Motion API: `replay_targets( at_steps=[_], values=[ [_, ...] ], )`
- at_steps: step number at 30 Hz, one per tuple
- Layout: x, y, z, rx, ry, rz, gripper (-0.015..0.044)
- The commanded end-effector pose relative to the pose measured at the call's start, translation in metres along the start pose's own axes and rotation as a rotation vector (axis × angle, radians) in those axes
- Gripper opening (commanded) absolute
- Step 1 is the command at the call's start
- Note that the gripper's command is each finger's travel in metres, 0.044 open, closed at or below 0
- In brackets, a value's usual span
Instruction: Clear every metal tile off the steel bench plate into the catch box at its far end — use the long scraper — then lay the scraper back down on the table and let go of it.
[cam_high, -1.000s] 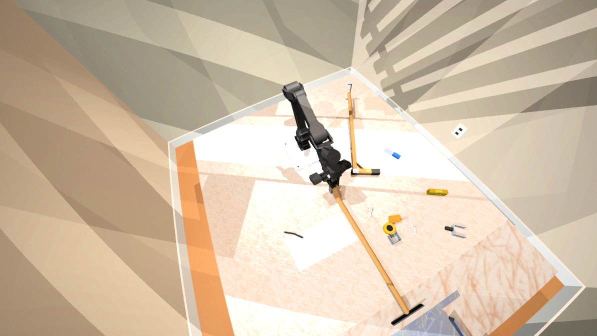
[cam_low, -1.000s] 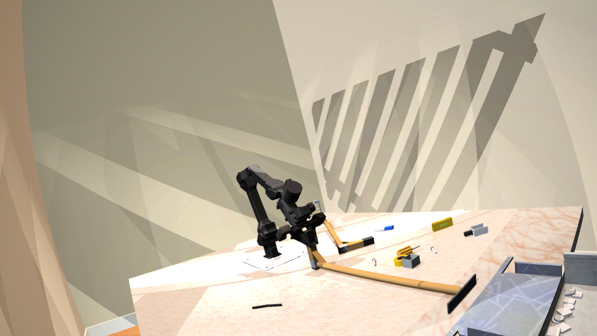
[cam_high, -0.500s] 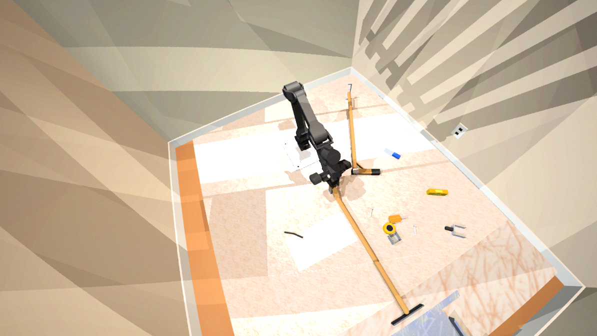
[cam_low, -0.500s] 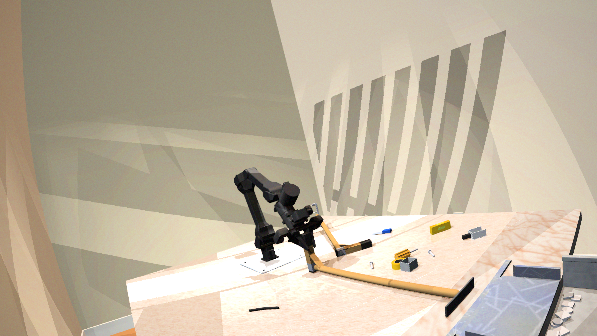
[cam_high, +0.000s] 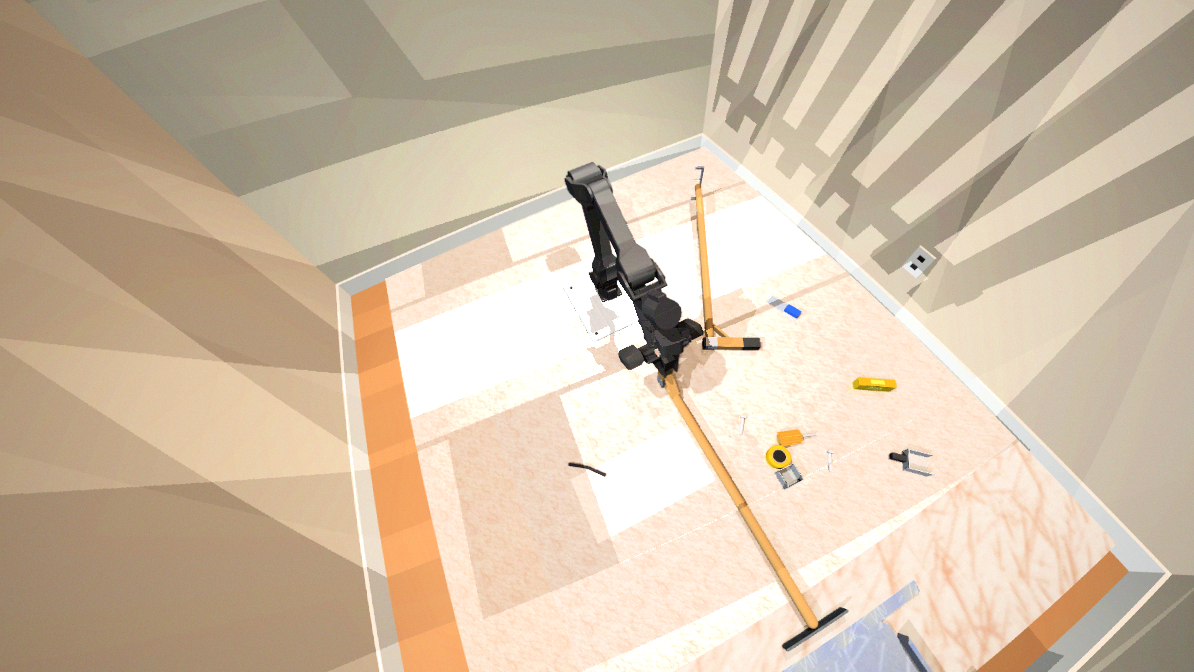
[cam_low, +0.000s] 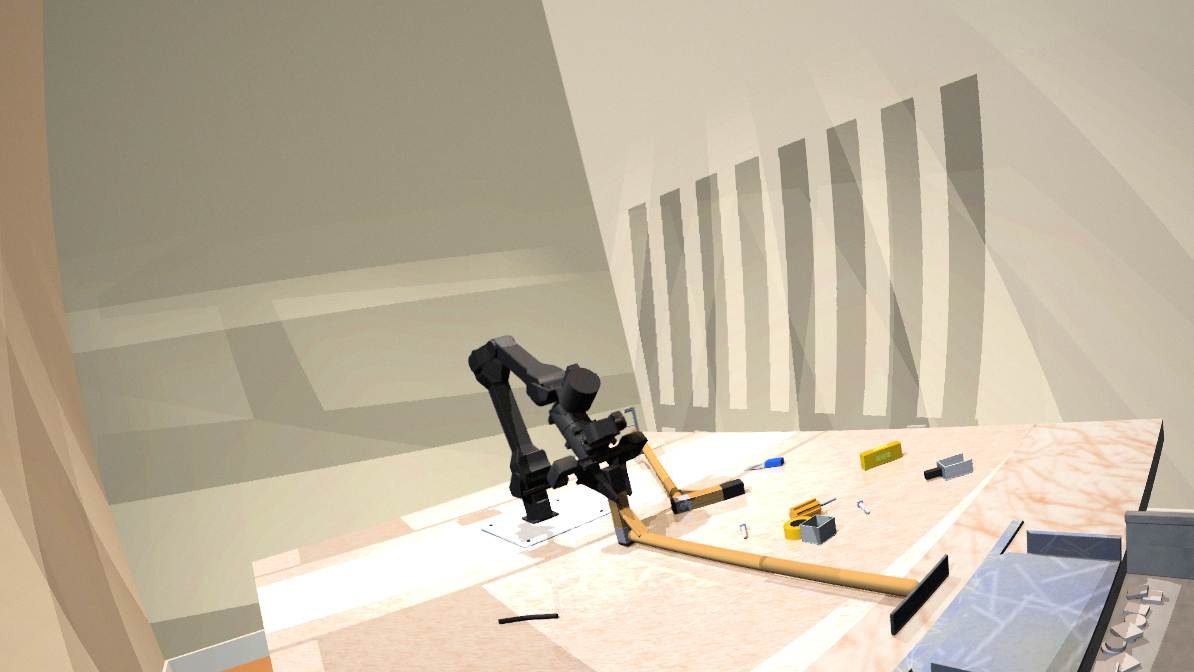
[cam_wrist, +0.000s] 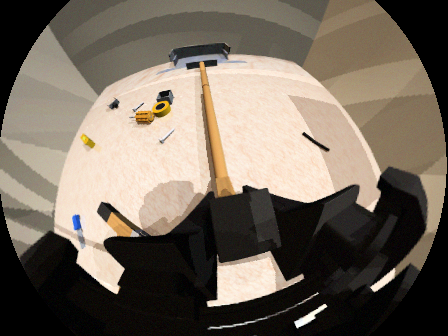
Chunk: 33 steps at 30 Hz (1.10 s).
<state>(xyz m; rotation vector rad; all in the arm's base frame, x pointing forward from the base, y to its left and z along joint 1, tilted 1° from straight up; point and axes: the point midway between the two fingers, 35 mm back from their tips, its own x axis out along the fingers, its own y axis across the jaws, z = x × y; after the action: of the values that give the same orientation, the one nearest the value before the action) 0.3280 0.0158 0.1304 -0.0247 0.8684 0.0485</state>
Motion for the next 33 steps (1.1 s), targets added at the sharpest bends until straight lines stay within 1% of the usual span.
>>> replay_targets(
  at_steps=[1,33],
  values=[
    [0.0,0.0,0.0001,0.0,0.0,0.0,0.0],
    [-0.0012,-0.0002,-0.0028,0.005,0.0,-0.003,0.0]
  ],
)
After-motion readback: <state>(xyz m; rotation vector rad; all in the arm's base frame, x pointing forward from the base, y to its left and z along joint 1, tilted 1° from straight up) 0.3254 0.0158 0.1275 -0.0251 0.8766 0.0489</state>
